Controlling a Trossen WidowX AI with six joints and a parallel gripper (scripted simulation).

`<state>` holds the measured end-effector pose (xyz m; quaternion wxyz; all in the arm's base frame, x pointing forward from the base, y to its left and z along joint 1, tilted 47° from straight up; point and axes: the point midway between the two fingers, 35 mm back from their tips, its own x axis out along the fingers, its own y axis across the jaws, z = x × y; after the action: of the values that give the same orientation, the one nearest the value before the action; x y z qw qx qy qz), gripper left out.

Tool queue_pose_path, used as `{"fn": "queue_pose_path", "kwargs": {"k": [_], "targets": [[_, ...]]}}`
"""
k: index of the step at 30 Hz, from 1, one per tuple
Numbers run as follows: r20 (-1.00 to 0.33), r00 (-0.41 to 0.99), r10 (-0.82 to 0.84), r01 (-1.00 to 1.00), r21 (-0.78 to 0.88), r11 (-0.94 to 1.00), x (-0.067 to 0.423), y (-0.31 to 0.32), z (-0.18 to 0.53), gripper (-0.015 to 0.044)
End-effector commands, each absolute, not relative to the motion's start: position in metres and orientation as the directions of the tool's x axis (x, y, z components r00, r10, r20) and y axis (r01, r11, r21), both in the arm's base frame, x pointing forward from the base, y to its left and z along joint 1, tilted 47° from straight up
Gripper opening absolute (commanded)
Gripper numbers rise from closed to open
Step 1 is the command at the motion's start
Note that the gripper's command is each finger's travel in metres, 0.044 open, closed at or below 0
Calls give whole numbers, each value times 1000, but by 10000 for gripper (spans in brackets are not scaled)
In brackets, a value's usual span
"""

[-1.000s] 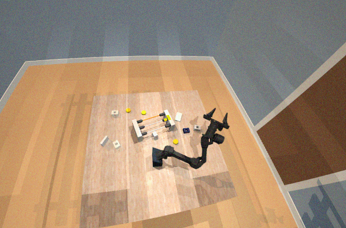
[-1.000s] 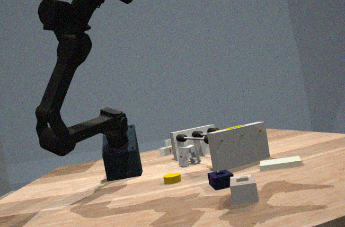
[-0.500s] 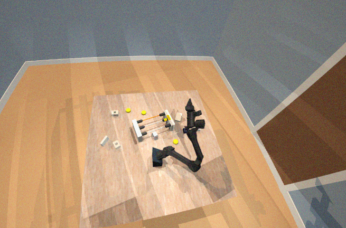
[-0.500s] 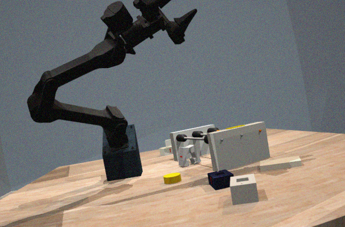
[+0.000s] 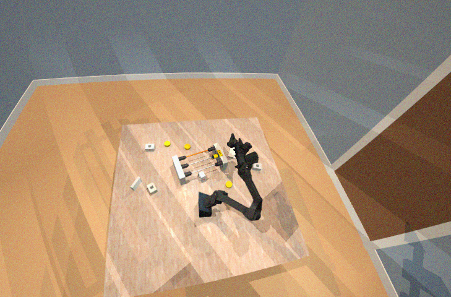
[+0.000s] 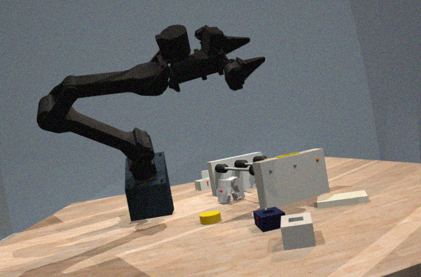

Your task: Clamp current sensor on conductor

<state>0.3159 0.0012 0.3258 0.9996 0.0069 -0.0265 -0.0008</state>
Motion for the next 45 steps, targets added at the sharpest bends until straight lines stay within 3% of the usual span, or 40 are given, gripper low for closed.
{"fn": "queue_pose_path", "kwargs": {"k": [1, 7, 12, 18, 45], "targets": [[-68, 996, -65, 67, 28, 997, 330, -7, 303, 440], [-476, 814, -332, 345, -62, 936, 356, -30, 223, 440], [-627, 537, -564, 470, -333, 818, 352, -46, 176, 440], [-547, 276, -791, 419, -672, 611, 345, -57, 156, 440], [-541, 270, -797, 415, -681, 603, 345, -57, 156, 440]]}}
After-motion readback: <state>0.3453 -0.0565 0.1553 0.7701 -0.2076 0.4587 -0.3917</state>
